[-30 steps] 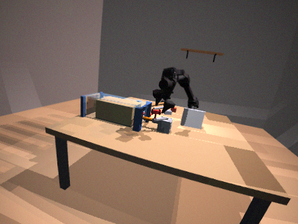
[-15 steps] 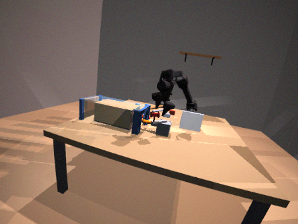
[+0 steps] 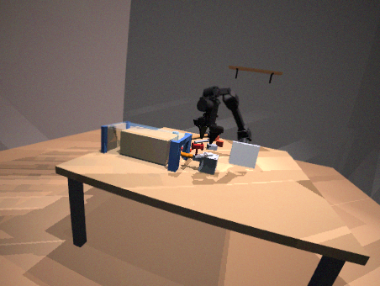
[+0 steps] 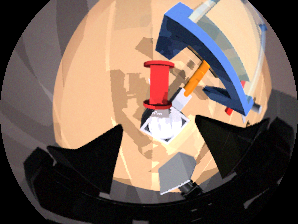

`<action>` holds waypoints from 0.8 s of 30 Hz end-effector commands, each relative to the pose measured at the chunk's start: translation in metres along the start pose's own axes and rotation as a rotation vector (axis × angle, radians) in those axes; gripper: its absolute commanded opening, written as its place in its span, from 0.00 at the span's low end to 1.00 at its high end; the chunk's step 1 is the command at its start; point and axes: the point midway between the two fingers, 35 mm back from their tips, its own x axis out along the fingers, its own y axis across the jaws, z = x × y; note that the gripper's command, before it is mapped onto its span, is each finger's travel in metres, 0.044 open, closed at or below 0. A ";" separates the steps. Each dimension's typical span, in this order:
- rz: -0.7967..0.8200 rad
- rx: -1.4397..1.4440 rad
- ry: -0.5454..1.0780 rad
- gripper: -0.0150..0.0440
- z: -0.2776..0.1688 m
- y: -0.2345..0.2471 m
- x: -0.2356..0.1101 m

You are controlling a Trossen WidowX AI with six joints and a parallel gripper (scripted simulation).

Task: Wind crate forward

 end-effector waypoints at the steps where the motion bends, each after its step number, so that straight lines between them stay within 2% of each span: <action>1: -0.007 0.029 -0.099 1.00 0.012 -0.002 -0.003; 6: -0.022 0.141 -0.389 1.00 0.041 -0.009 -0.019; 24: -0.022 0.146 -0.400 1.00 0.043 -0.009 -0.008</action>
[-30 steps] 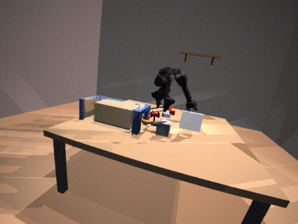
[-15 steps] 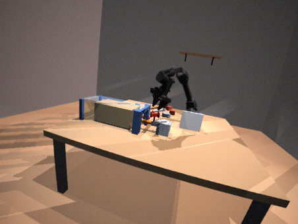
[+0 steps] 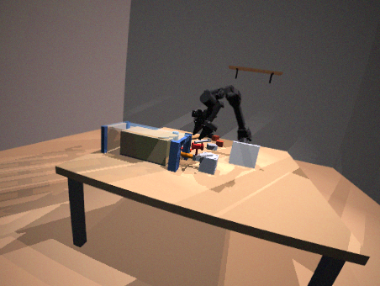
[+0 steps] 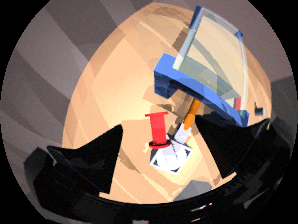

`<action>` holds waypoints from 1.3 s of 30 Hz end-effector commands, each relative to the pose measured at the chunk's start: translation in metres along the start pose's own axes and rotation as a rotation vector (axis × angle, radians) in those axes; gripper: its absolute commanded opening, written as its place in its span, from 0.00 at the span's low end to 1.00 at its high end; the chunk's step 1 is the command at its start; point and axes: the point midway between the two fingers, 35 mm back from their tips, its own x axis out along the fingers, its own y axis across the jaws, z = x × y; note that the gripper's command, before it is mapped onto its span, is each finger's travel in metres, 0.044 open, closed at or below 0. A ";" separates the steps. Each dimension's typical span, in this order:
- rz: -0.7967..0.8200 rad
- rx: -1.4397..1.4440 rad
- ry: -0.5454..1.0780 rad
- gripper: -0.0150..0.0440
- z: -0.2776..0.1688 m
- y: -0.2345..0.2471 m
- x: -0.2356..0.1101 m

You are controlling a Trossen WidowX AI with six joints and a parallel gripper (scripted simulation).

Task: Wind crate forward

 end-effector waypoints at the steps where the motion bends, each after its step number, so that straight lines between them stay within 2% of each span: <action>1: -0.007 -0.005 0.000 1.00 -0.003 -0.001 0.007; 39: -0.009 -0.005 0.000 1.00 -0.029 -0.003 0.061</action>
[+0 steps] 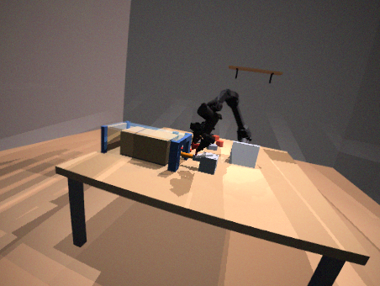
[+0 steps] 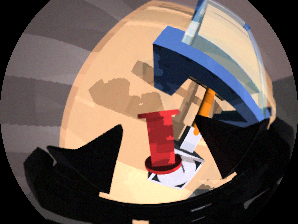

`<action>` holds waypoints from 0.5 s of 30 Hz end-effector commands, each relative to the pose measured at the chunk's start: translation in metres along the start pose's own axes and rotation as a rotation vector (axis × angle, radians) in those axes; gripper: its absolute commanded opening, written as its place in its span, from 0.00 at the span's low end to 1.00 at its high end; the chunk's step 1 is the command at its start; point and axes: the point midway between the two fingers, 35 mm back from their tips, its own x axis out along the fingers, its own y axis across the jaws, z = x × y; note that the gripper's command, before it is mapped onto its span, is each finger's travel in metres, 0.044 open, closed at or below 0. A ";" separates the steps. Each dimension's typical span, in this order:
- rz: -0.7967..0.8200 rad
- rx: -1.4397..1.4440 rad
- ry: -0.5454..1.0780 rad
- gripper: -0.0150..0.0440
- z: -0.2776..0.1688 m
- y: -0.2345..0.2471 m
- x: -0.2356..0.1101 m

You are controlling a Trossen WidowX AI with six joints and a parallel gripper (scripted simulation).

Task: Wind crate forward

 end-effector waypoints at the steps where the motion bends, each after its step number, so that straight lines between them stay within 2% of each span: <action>1: -0.007 -0.005 0.001 1.00 -0.003 -0.002 0.004; 2: -0.007 -0.005 0.001 1.00 -0.003 -0.002 0.004; 15: 0.000 0.000 0.001 0.42 -0.001 0.000 0.002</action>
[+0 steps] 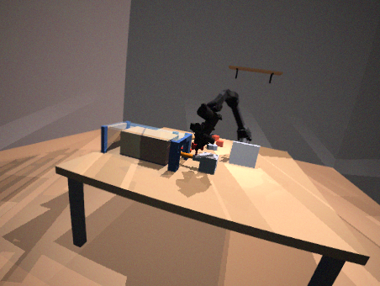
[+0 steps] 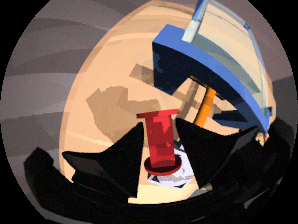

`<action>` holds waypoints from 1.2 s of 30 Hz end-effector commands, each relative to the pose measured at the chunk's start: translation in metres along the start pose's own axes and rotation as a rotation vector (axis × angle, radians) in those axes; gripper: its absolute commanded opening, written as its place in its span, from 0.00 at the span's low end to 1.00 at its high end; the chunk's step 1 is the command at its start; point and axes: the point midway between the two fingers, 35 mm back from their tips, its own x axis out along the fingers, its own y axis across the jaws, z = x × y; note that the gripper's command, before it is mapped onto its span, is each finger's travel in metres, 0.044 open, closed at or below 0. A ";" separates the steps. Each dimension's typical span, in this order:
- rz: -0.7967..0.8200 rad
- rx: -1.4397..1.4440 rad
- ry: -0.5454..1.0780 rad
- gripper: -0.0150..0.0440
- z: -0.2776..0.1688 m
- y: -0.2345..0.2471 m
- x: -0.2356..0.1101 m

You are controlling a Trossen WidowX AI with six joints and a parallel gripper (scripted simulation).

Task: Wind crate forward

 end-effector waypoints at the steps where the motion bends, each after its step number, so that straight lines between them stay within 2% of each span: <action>1: 0.000 0.000 0.000 0.38 0.000 0.000 0.000; 3: 0.000 0.000 0.000 0.29 0.000 0.000 0.000; 6: 0.000 0.000 0.000 0.25 0.000 0.000 0.000; 36: -0.005 -0.005 -0.001 0.25 -0.006 0.012 0.000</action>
